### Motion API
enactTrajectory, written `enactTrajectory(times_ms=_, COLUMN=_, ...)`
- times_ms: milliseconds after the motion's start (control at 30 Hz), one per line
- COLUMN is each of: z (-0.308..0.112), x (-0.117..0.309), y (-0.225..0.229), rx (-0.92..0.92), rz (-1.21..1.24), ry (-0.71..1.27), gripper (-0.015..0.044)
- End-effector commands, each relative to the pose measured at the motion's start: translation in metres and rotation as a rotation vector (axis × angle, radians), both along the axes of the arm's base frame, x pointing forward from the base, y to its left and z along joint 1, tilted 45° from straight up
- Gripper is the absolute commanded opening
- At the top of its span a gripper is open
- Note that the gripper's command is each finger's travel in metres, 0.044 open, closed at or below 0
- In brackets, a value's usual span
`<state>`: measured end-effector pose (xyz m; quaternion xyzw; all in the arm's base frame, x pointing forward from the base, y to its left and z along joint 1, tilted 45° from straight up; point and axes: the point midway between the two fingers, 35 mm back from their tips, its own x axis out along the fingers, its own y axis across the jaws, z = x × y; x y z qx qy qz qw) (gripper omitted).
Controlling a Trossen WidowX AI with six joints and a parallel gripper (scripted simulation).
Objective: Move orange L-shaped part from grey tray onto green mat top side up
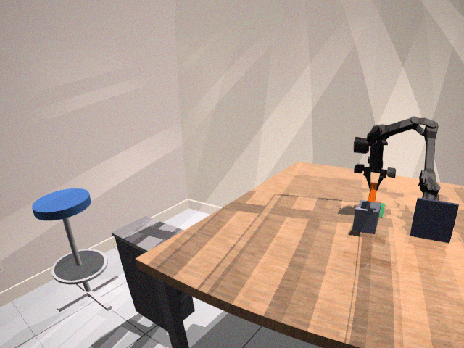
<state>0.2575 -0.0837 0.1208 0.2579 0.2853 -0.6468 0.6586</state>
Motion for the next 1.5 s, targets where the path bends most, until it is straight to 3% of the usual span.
enactTrajectory(times_ms=0, z=-0.005, x=-0.001, y=-0.005, rx=-0.005, rz=0.004, ry=0.003, gripper=0.0)
enactTrajectory(times_ms=400, z=-0.006, x=-0.001, y=-0.006, rx=-0.001, rz=0.0, ry=0.002, gripper=0.0)
enactTrajectory(times_ms=733, z=-0.005, x=-0.001, y=-0.005, rx=-0.001, rz=0.001, ry=0.002, gripper=0.0263)
enactTrajectory(times_ms=900, z=0.021, x=0.003, y=0.024, rx=0.005, rz=0.003, ry=0.003, gripper=0.0394)
enactTrajectory(times_ms=1033, z=0.055, x=0.0, y=0.056, rx=-0.001, rz=0.004, ry=0.005, gripper=0.04)
enactTrajectory(times_ms=1467, z=0.053, x=0.0, y=0.053, rx=-0.005, rz=0.007, ry=0.006, gripper=0.04)
